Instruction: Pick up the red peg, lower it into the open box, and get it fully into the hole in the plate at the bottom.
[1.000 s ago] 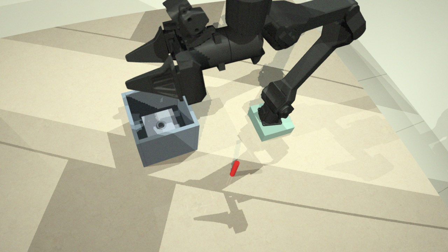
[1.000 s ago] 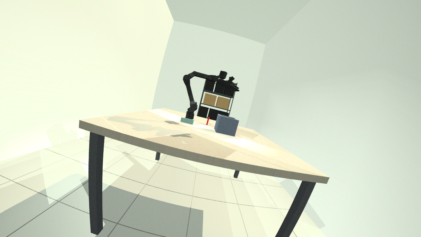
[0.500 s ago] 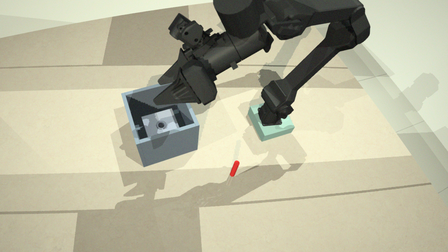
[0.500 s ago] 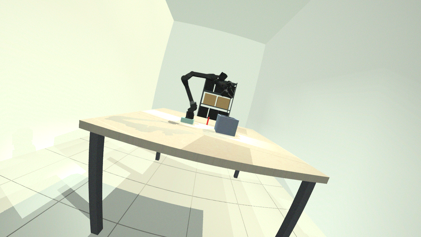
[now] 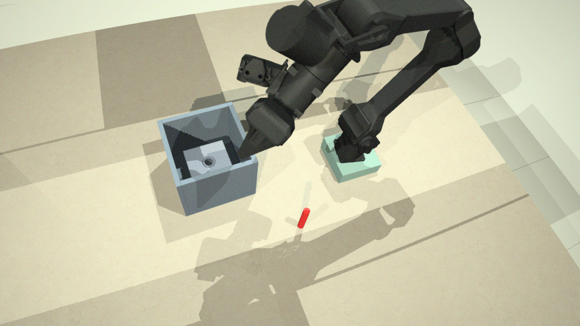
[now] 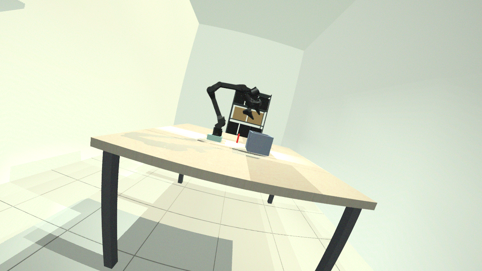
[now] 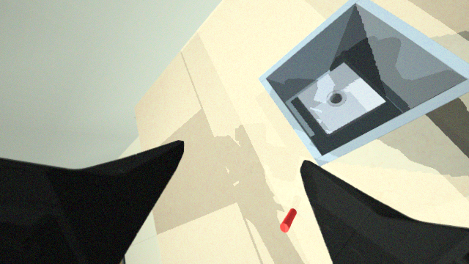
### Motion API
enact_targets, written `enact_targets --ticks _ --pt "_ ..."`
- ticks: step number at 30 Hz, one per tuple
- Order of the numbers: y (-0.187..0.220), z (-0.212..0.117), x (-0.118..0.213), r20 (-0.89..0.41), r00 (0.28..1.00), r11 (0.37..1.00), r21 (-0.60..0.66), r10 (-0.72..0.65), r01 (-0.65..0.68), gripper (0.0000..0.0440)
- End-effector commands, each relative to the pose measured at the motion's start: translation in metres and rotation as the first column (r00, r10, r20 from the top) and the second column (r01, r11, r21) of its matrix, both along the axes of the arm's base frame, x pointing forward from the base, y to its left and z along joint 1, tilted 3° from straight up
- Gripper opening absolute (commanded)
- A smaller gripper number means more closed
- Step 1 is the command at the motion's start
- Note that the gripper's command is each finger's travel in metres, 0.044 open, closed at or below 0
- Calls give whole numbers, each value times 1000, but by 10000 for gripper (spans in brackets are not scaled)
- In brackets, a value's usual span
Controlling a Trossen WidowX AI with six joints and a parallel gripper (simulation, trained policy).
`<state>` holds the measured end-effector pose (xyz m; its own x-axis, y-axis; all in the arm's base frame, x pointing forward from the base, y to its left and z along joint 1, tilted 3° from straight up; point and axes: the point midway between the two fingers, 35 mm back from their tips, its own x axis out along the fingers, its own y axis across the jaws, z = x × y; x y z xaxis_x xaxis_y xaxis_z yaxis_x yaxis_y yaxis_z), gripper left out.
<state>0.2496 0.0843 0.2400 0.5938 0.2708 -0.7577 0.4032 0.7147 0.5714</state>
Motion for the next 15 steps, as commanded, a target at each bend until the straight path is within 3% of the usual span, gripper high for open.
enact_targets --ticks 1,15 --pt "4 -13 -15 -107 994 999 45 -18 22 440" --pt "34 -46 -61 -443 894 986 109 -67 129 440"
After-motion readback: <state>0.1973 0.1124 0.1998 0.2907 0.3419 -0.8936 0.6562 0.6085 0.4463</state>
